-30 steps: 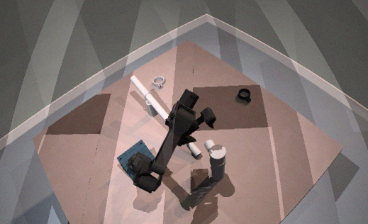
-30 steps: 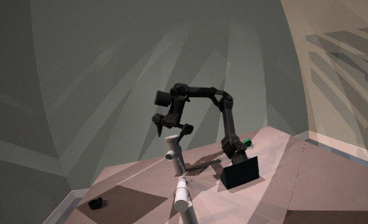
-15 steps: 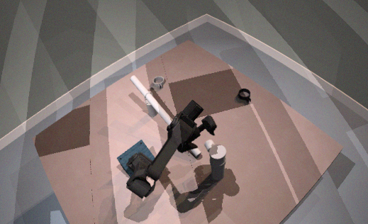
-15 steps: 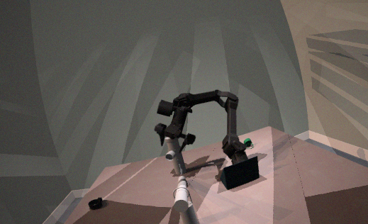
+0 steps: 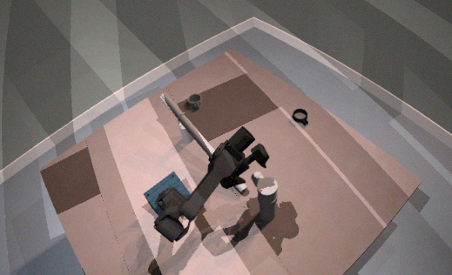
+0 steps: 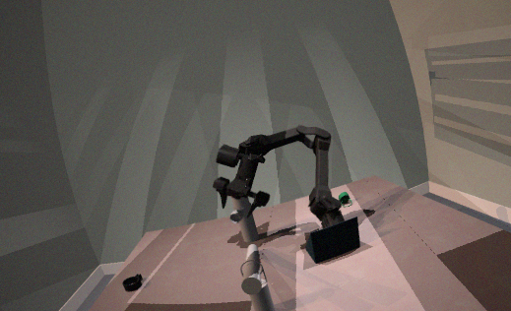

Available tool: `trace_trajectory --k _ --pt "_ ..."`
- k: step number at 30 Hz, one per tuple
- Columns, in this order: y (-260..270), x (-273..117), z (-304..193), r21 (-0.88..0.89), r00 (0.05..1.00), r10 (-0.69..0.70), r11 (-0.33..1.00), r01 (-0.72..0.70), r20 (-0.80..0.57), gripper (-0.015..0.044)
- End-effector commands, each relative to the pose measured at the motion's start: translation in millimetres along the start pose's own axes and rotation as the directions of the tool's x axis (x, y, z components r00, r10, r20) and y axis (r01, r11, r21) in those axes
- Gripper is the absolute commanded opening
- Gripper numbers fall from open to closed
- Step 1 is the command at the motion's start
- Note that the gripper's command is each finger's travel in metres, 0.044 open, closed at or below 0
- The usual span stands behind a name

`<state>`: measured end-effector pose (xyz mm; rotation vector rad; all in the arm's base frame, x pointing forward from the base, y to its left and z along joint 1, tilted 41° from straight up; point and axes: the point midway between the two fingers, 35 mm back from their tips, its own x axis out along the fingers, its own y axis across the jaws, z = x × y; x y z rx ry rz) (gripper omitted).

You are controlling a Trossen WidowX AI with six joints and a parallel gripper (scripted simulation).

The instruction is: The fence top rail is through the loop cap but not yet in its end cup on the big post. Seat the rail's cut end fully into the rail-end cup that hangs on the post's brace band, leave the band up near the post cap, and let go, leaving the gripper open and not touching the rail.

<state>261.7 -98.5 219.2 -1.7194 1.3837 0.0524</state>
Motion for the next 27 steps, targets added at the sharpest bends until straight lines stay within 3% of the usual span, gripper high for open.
trace_trajectory --k 1,27 --pt "1.1 8.2 1.5 -0.006 1.000 0.004 1.000 -0.004 0.004 0.0440" --pt "1.3 49.9 -2.6 -0.007 1.000 -0.007 1.000 0.007 -0.003 0.0440"
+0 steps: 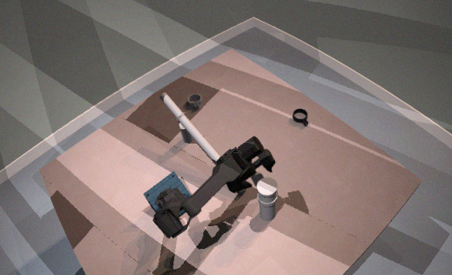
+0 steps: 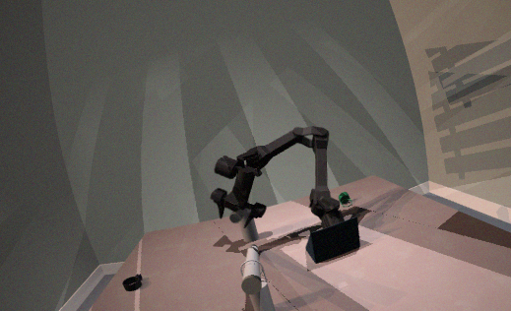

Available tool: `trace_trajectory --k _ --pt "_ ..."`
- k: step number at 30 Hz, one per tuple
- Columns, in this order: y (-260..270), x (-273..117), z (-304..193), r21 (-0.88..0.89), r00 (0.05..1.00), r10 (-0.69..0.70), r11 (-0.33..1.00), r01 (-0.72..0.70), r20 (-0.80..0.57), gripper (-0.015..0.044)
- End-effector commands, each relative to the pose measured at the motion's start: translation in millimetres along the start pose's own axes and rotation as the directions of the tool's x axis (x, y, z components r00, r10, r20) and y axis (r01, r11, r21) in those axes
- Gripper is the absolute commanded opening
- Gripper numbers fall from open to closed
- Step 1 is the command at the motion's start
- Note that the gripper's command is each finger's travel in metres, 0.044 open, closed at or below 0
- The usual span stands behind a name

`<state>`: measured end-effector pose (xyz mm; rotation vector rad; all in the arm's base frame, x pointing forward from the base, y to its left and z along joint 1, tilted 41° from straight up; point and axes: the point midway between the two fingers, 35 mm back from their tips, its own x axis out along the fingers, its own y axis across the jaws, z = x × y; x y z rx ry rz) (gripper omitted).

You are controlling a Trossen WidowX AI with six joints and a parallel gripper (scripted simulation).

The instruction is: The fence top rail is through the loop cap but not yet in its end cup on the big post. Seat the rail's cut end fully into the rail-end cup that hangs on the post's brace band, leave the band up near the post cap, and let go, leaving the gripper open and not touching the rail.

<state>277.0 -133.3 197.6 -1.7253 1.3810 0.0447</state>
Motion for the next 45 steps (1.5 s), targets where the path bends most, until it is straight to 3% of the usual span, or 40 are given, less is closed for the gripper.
trace_trajectory --k 1,2,14,18,22,45 --pt "1.7 7.0 -0.2 -0.007 1.000 0.000 1.000 0.000 0.001 0.0440" --pt "1.7 7.3 -0.3 -0.007 1.000 -0.001 1.000 0.001 0.001 0.0440" --pt "1.7 7.3 -0.3 -0.007 1.000 -0.001 1.000 0.001 0.001 0.0125" --pt "1.7 7.3 -0.3 -0.007 1.000 -0.001 1.000 0.001 0.001 0.0098" --pt "4.5 5.7 -0.4 -0.038 1.000 0.000 0.999 0.001 0.019 0.0000" --pt "17.7 -1.9 -2.3 -0.182 0.995 0.010 0.983 0.009 0.101 0.0000"
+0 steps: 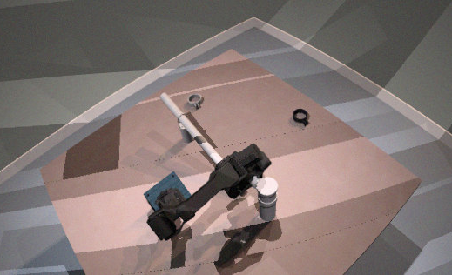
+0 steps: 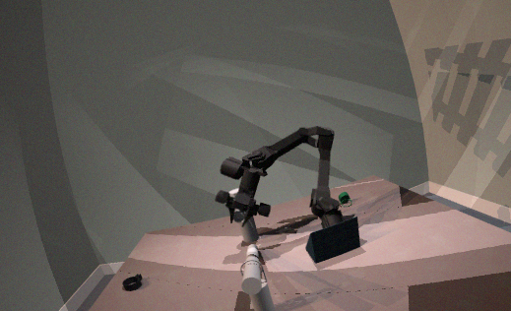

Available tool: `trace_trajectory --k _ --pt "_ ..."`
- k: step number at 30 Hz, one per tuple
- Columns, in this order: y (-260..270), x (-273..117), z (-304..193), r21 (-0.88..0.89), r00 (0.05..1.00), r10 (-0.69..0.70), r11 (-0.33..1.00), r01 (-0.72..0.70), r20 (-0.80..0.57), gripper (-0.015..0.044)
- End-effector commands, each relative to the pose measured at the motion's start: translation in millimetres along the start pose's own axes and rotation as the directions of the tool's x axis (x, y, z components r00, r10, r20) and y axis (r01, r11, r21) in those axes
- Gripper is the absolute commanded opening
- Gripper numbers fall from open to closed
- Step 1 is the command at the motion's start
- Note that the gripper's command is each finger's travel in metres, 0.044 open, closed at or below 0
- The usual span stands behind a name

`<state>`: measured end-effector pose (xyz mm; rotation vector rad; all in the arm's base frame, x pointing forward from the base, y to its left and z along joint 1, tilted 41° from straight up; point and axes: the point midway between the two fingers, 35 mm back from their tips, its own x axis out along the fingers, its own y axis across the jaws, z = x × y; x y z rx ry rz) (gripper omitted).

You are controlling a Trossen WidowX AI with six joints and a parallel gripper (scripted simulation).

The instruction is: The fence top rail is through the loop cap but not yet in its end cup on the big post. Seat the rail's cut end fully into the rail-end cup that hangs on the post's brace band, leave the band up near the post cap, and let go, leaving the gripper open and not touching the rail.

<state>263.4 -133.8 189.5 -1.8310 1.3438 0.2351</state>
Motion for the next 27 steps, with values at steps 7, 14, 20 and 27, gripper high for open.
trace_trajectory --k 7,14,20,27 --pt "6.0 -3.9 -0.1 -0.068 0.999 0.000 0.998 0.002 0.038 0.0000" --pt "10.0 -6.2 -0.6 -0.112 0.998 0.003 0.994 0.004 0.063 0.0000" --pt "14.0 -8.5 -1.4 -0.155 0.996 0.006 0.988 0.008 0.088 0.0000" --pt "15.3 -9.3 -1.7 -0.170 0.995 0.007 0.985 0.009 0.096 0.0000"
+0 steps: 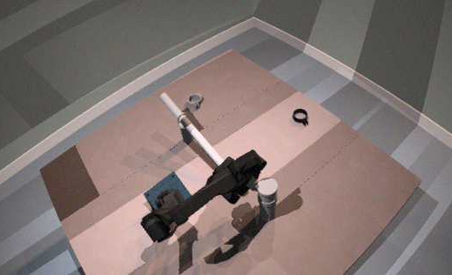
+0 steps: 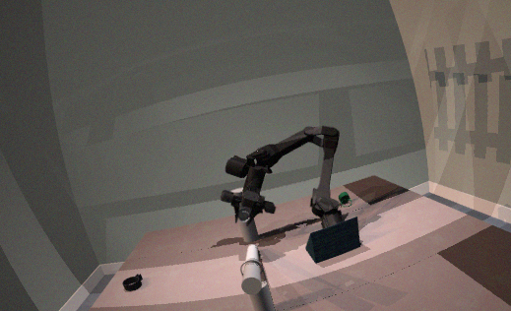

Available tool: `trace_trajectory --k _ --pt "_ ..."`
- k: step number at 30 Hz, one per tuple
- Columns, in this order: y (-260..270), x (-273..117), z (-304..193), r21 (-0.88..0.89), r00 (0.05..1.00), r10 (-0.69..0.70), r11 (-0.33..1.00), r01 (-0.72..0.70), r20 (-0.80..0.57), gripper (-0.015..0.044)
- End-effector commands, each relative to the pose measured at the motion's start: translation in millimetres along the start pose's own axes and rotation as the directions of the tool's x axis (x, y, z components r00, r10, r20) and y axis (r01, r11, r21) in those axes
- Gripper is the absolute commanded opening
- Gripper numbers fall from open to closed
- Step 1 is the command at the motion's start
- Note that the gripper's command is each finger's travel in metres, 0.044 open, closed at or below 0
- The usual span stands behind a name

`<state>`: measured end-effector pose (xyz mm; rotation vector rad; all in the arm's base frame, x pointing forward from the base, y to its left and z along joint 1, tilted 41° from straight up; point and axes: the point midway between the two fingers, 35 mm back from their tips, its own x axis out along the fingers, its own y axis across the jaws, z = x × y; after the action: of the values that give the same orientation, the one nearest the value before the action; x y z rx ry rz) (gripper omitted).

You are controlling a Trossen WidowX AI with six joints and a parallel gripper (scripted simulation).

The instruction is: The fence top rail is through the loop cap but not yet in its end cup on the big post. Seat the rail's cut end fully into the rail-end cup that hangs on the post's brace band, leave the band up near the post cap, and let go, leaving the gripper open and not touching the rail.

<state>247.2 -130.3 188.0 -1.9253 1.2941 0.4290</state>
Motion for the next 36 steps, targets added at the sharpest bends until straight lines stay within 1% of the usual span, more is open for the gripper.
trace_trajectory --k 1,11,23,36 --pt "0.7 -0.8 0.1 -0.011 1.000 -0.001 1.000 0.001 0.005 0.0000" --pt "-2.1 0.8 0.1 0.020 1.000 -0.001 1.000 0.001 -0.012 0.0000" --pt "-1.0 0.7 0.1 0.010 1.000 0.001 1.000 -0.001 -0.008 0.0000" --pt "-2.9 -1.7 3.7 0.011 1.000 0.003 1.000 -0.003 -0.005 0.0341"
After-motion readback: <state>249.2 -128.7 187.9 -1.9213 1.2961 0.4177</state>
